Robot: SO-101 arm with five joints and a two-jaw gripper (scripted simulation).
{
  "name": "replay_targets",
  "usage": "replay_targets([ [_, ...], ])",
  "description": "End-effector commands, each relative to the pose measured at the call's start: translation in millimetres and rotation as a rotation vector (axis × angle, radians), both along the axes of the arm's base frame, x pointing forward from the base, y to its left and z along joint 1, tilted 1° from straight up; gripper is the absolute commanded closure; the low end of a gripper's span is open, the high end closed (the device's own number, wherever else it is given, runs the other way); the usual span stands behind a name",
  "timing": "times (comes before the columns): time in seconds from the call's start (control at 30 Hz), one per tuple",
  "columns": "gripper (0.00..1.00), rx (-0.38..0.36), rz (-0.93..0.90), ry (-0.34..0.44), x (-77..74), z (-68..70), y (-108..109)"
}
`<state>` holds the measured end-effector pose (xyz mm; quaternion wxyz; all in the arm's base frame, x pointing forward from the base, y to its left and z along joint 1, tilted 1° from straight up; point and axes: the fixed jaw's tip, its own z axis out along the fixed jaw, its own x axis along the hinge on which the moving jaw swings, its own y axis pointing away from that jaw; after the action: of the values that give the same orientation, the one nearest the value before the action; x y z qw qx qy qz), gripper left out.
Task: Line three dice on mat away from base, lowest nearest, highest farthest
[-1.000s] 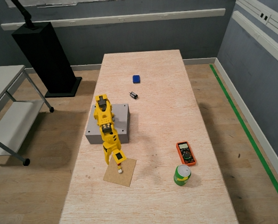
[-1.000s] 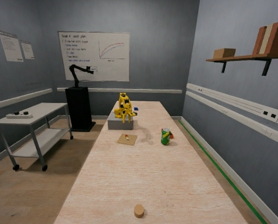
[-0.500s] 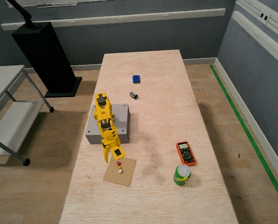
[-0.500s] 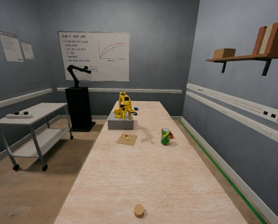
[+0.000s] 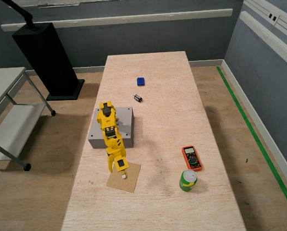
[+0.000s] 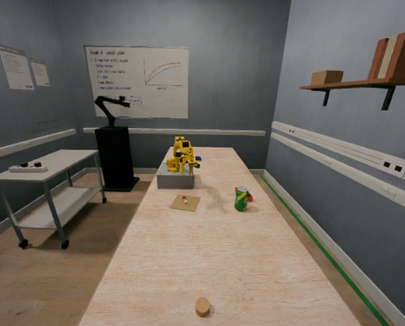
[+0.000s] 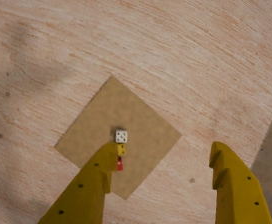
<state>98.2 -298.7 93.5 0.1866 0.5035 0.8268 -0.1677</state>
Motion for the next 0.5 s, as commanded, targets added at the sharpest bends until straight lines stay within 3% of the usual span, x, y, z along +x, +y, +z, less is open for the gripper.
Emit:
replay_targets([
  [0.0,0.75,0.039,-0.037,-0.018,6.9,0.2,-5.6],
  [0.47,0.75,0.048,-0.069,-0.036,9.8,-2.7,-8.1],
])
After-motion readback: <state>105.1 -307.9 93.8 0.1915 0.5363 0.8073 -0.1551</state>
